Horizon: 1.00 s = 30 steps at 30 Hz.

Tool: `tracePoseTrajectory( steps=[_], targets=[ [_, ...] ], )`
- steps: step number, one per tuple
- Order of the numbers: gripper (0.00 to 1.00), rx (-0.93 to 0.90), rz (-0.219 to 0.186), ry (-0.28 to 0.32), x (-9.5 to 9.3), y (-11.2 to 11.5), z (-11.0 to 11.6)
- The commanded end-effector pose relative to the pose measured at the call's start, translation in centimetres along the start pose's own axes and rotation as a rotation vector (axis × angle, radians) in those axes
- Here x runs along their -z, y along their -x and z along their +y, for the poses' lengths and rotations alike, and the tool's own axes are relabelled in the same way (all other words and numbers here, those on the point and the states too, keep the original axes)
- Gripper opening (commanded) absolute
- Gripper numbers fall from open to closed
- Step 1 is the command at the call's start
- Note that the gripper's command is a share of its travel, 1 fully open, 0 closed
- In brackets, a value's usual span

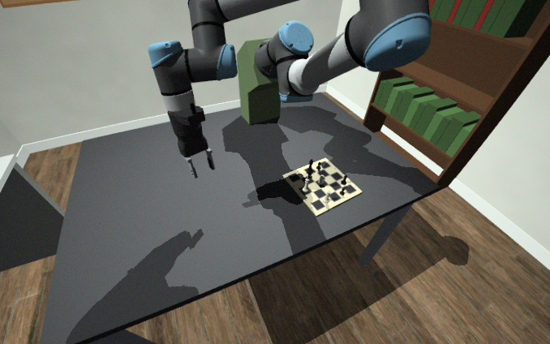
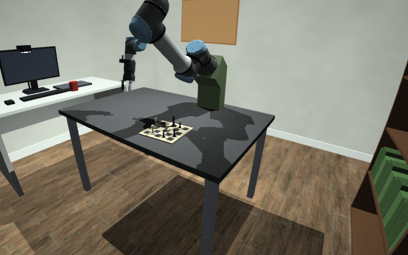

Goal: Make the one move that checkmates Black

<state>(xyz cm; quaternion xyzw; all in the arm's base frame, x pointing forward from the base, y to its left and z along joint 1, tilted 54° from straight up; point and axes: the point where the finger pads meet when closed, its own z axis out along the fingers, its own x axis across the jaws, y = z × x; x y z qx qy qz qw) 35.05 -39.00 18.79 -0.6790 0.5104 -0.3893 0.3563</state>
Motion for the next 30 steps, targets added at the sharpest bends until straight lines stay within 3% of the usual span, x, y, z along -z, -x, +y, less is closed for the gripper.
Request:
tracePoseTrajectory(
  steps=[1,5,17,19,30],
  targets=[
    [1.00,0.068,-0.048,-0.044,-0.9,1.1,-0.7],
    [1.00,0.129,-0.092,-0.086,-1.8,2.1,-1.5],
    [1.00,0.399,-0.304,-0.256,-5.2,6.7,-4.1],
    [1.00,0.399,-0.304,-0.256,-5.2,6.7,-4.1],
    [1.00,0.714,-0.551,-0.451,-9.1,12.0,-7.1]
  ],
)
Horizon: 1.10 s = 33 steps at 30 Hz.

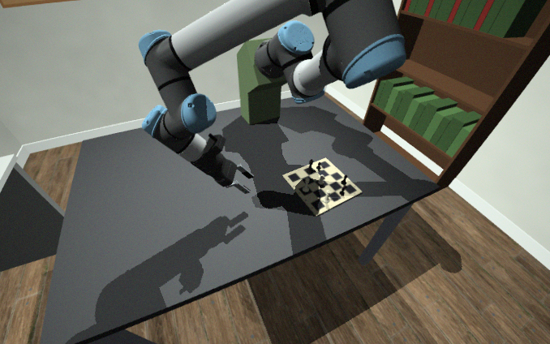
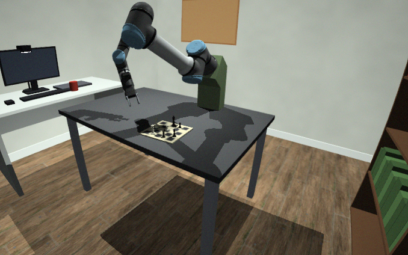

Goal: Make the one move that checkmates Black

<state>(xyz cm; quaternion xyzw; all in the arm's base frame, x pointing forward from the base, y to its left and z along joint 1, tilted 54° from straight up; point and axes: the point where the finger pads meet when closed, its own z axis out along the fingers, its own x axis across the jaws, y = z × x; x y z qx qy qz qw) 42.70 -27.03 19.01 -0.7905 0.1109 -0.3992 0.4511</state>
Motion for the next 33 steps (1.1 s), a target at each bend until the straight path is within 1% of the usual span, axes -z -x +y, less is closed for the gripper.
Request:
tracePoseTrajectory(
  steps=[1,4,6,9,12,15,18,21,23,28,33],
  targets=[
    [1.00,0.137,-0.105,-0.088,-2.9,0.3,-1.3],
    [1.00,0.225,-0.174,-0.143,-4.7,0.5,-2.1],
    [1.00,0.225,-0.174,-0.143,-4.7,0.5,-2.1],
    [1.00,0.300,-0.233,-0.190,-6.4,0.6,-2.8],
    [1.00,0.363,-0.282,-0.229,-7.7,0.8,-3.3],
    [1.00,0.415,-0.322,-0.261,-8.8,0.9,-3.8],
    [1.00,0.455,-0.354,-0.286,-9.7,1.0,-4.2],
    [1.00,0.484,-0.377,-0.304,-10.3,1.0,-4.4],
    [1.00,0.484,-0.377,-0.304,-10.3,1.0,-4.4],
    [1.00,0.512,-0.399,-0.322,-10.9,1.1,-4.7],
    [1.00,0.521,-0.405,-0.328,-11.1,1.1,-4.8]
  ],
)
